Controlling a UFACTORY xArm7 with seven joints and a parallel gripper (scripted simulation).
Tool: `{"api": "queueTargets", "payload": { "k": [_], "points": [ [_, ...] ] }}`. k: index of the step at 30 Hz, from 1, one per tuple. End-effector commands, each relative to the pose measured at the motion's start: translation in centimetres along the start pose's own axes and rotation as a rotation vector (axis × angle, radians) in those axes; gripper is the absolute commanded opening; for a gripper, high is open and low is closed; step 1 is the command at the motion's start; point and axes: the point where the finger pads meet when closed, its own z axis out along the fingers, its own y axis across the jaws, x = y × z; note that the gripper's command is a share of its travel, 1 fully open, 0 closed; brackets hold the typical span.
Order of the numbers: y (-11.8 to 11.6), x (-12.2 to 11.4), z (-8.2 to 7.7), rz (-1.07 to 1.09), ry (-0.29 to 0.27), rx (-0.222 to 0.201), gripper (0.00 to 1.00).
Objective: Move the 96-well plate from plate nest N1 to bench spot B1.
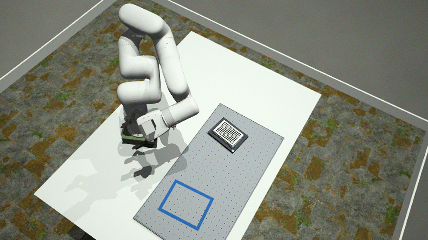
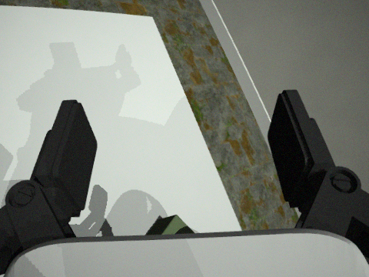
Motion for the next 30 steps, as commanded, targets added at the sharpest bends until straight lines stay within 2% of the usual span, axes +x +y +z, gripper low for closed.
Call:
{"api": "queueTargets", "payload": {
  "k": [1, 2, 6, 11, 13, 17, 22, 25, 27, 28, 30],
  "points": [
    [-1.6, -0.3, -1.4, -0.075, -0.017, 0.119, 1.0],
    [-2.0, -0.4, -1.7, -0.084, -0.019, 0.133, 1.0],
    [-2.7, -0.6, -2.3, -0.084, -0.019, 0.133, 1.0],
    [-4.4, -1.2, -4.2, -0.177, -0.04, 0.27, 1.0],
    [-4.4, -1.2, -4.2, -0.177, -0.04, 0.27, 1.0],
    [-5.3, -1.5, -5.2, -0.182, -0.041, 0.277, 1.0],
    [-6.7, -2.2, -7.2, -0.277, -0.064, 0.412, 1.0],
    [-7.4, -2.6, -8.2, -0.279, -0.064, 0.415, 1.0],
    [-7.4, -2.6, -8.2, -0.279, -0.064, 0.415, 1.0],
    [-7.6, -2.7, -8.6, -0.298, -0.069, 0.441, 1.0],
    [-7.6, -2.7, -8.6, -0.298, -0.069, 0.441, 1.0]
  ]
}}
